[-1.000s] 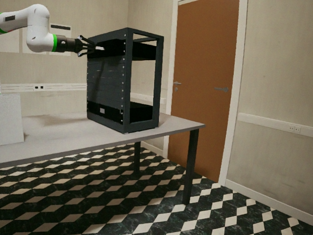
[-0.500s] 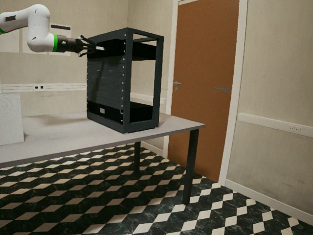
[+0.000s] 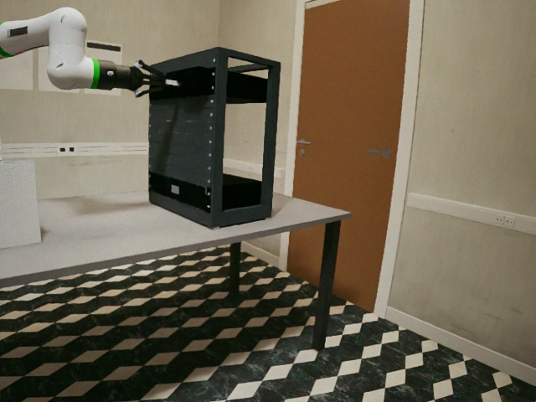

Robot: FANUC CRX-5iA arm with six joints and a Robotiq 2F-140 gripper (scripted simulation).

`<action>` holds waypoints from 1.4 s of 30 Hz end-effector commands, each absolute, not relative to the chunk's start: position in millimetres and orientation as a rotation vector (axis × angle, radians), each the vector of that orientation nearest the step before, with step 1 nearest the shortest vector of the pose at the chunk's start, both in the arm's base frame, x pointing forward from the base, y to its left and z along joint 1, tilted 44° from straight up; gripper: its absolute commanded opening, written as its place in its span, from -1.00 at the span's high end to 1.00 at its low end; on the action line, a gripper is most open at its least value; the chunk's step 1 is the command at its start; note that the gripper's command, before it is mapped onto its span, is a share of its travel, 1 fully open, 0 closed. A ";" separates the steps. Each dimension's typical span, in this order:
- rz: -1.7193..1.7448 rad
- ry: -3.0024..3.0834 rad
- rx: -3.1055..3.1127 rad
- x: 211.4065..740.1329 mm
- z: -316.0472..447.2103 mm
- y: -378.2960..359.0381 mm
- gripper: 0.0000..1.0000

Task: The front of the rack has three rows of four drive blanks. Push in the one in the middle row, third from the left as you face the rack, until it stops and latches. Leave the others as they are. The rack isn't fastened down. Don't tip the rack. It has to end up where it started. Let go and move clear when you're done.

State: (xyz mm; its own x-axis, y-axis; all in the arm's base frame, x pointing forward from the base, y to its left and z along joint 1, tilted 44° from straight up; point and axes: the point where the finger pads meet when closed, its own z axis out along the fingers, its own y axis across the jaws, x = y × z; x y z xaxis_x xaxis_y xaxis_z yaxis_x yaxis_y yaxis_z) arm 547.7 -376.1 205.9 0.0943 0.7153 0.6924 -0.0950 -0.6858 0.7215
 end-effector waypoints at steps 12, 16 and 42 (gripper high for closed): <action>1.658 0.611 1.750 549.7 206.5 -377.0 0.80; 1.658 0.611 1.750 550.9 206.5 -377.2 0.80; 1.658 0.611 1.750 553.9 206.5 -377.6 0.80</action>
